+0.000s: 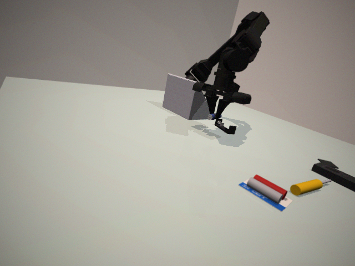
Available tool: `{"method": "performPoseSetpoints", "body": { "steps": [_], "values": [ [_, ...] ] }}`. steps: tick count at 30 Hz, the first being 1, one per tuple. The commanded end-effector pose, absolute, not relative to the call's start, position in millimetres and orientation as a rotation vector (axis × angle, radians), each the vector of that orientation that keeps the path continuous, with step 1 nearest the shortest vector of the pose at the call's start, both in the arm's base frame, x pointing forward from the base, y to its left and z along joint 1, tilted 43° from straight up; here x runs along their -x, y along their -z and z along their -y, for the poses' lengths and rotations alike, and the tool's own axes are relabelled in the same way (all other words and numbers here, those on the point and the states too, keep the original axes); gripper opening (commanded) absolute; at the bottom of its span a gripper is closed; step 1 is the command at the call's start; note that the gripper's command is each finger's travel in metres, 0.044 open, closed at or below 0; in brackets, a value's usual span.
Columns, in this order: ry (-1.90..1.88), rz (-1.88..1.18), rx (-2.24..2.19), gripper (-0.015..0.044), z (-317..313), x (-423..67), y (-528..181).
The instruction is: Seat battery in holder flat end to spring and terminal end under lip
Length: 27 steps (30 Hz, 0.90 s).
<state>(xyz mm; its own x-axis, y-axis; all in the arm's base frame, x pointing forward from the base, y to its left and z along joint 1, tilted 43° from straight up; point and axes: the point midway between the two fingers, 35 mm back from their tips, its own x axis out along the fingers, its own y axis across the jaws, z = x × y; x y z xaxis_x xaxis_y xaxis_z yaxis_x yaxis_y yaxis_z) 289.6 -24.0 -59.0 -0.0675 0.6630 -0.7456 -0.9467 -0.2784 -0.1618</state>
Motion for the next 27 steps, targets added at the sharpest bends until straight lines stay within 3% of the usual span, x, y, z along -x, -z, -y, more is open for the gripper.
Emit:
{"method": "performPoseSetpoints", "body": {
  "steps": [1, 27],
  "values": [
    [-1.596, -0.584, 0.743, 0.0059, 17.1, -286.4, 50.4],
    [-0.971, -1.335, -0.149, 0.0059, -16.5, -272.6, -0.5]
  ]
}}
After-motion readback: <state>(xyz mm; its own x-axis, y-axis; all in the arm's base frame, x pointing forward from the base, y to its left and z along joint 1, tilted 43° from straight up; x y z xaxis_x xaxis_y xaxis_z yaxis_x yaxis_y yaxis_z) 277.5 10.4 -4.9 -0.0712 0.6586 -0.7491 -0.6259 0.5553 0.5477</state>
